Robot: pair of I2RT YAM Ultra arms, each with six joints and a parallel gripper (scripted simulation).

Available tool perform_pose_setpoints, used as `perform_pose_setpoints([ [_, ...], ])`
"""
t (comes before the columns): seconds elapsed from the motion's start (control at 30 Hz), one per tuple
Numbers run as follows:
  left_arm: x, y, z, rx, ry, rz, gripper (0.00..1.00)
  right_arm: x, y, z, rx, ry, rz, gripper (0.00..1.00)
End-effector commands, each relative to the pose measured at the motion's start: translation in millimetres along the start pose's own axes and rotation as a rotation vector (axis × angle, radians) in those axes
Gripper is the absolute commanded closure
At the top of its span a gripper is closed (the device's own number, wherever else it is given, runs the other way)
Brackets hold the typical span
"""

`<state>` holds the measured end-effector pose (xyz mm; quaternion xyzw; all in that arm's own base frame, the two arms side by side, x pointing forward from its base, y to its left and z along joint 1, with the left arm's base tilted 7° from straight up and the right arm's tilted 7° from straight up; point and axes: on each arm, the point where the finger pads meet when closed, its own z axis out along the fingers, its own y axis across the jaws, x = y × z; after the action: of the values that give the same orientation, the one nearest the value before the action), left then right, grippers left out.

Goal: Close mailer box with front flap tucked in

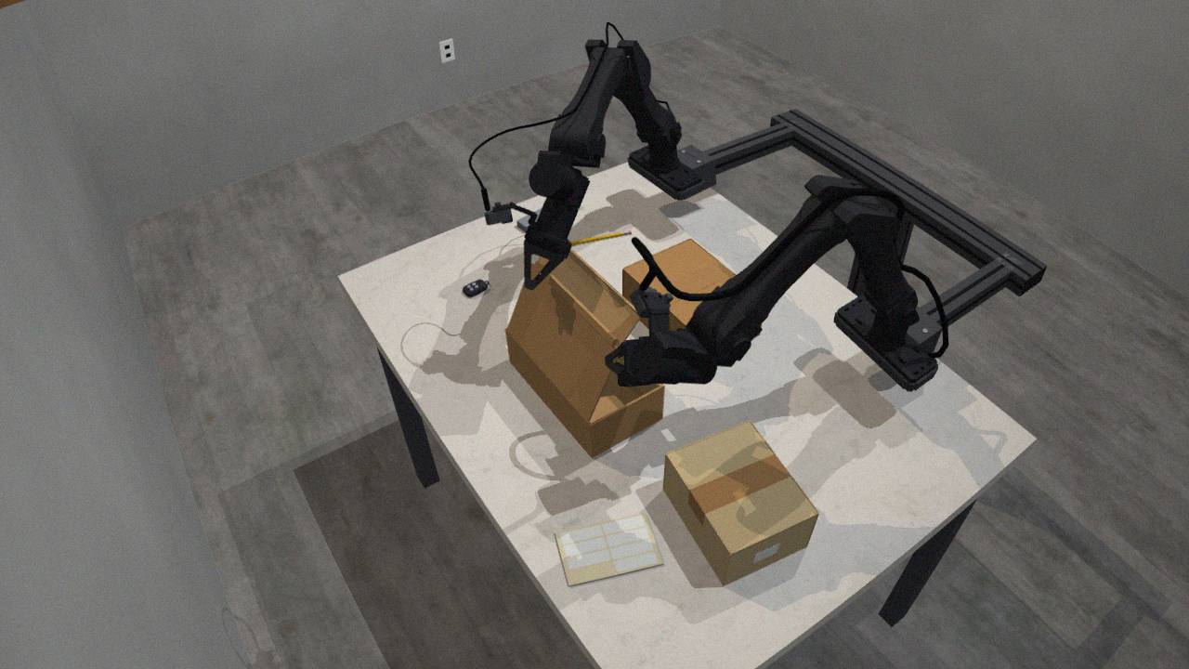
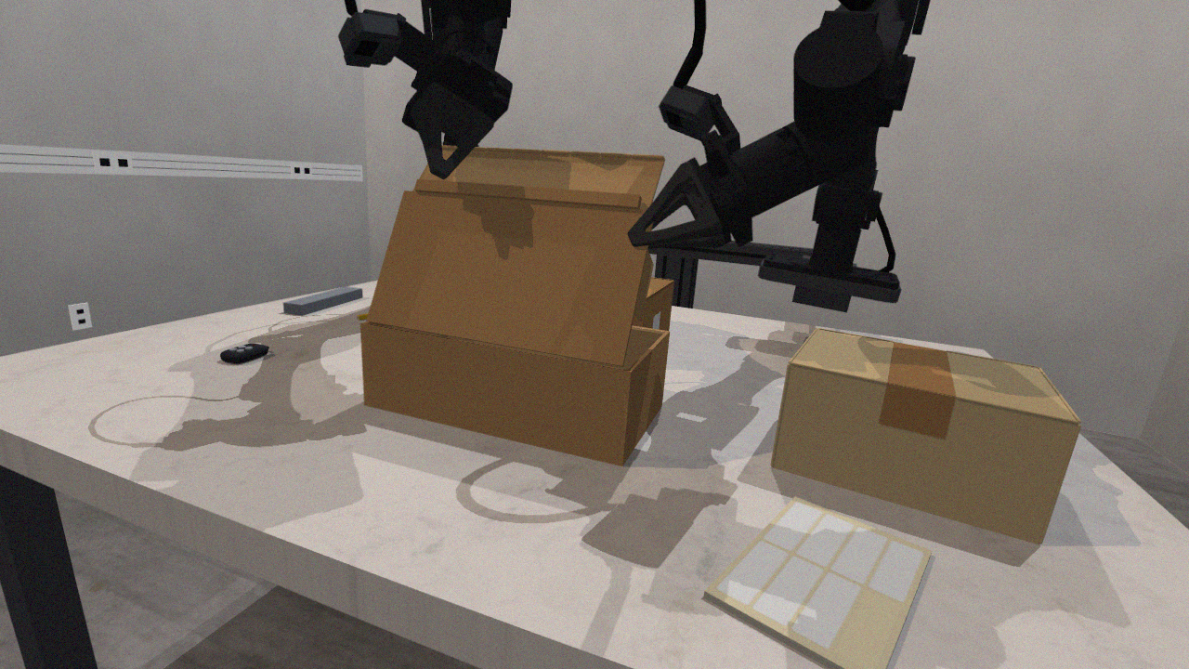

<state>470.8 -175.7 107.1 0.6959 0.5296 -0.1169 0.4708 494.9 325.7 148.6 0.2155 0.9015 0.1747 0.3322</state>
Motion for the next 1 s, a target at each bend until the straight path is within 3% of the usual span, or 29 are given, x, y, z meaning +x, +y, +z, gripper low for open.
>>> perform_pose_setpoints([
  [0.0,-1,-7,6,0.028,-0.016,-0.034,0.99,18,1,5,0.103,-0.027,-0.2,0.99],
  [0.03,-1,-7,6,0.028,-0.016,-0.034,0.99,0,-6,5,0.113,-0.047,-0.155,0.99],
  [0.07,-1,-7,6,0.028,-0.016,-0.033,0.99,13,1,5,0.1,-0.035,-0.179,0.99],
  [0.17,-1,-7,6,0.028,-0.016,-0.033,0.99,14,3,5,0.106,-0.039,-0.201,0.99],
  [0.27,-1,-7,6,0.028,-0.016,-0.033,0.99,31,10,2,0.161,-0.068,-0.391,0.99],
  [0.3,-1,-7,6,0.028,-0.016,-0.034,0.99,-1,-3,5,0.171,-0.092,-0.293,0.99],
  [0.33,-1,-7,6,0.028,-0.016,-0.034,0.99,25,12,4,0.137,-0.065,-0.322,0.99],
  [0.4,-1,-7,6,0.028,-0.016,-0.033,0.99,40,19,3,0.152,-0.069,-0.414,0.99],
  [0.47,-1,-7,6,0.028,-0.016,-0.034,0.99,46,21,0,0.198,-0.097,-0.54,0.99],
  [0.5,-1,-7,6,0.028,-0.016,-0.033,0.99,15,10,2,0.205,-0.118,-0.44,0.99],
  [0.53,-1,-7,6,0.028,-0.016,-0.033,0.99,39,22,2,0.172,-0.093,-0.464,0.99],
  [0.6,-1,-7,6,0.028,-0.016,-0.033,0.99,54,28,1,0.186,-0.096,-0.549,0.99],
  [0.67,-1,-7,6,0.028,-0.016,-0.034,0.99,59,30,-3,0.23,-0.121,-0.666,0.99],
  [0.73,-1,-7,6,0.028,-0.016,-0.034,0.99,59,30,-3,0.23,-0.121,-0.666,0.99],
  [0.77,-1,-7,6,0.028,-0.016,-0.034,0.99,26,17,2,0.246,-0.142,-0.57,0.99],
  [0.87,-1,-7,6,0.028,-0.016,-0.033,0.99,66,35,-2,0.225,-0.125,-0.687,0.99],
  [0.97,-1,-7,6,0.028,-0.016,-0.034,0.99,38,25,-1,0.274,-0.162,-0.681,0.99],
])
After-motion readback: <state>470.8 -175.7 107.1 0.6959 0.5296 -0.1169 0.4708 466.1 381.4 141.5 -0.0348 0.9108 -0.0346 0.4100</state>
